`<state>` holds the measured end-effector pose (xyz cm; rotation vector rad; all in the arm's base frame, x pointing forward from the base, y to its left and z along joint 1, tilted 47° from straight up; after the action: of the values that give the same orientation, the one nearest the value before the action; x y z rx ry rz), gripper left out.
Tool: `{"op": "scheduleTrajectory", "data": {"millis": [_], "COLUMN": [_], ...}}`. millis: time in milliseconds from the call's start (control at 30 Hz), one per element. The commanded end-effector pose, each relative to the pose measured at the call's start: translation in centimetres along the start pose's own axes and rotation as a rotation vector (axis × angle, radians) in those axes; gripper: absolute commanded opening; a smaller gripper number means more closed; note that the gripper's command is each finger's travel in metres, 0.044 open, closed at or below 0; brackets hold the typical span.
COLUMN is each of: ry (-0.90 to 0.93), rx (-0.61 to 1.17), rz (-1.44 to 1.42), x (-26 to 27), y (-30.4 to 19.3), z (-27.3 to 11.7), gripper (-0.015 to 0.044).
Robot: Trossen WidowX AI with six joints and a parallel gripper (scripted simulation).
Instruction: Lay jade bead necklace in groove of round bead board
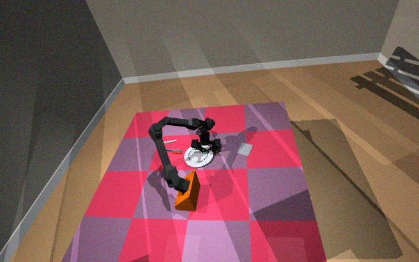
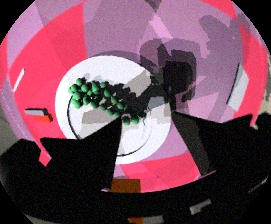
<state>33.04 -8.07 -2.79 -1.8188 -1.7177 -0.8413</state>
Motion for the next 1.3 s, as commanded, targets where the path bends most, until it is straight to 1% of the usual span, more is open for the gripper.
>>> {"op": "scheduleTrajectory", "data": {"millis": [0,33,1033,1100,1267], "ry": [0.001,0.001,0.001,0.001,0.0], "rx": [0.0,0.001,0.001,0.001,0.001], "rz": [0.0,0.001,0.0,0.067,0.559], "x": [0.0,0.0,0.0,0.0,0.2], "y": [0.0,0.0,0.0,0.0,0.1], "z": [-0.4,-0.1,-0.4,-0.5,-1.5], "gripper": [0.042,0.044,0.044,0.0387,0.0256]}}
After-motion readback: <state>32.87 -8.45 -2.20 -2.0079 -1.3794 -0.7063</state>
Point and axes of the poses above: the point midway between the two fingers, 35 mm back from their tips, its own z axis out along the fingers, its own x axis across the jaws, y = z × x, the point moved 7 cm from there along -z, back along the fingers, and after that the axes turned 1 degree about -z, right-handed, at the moved point
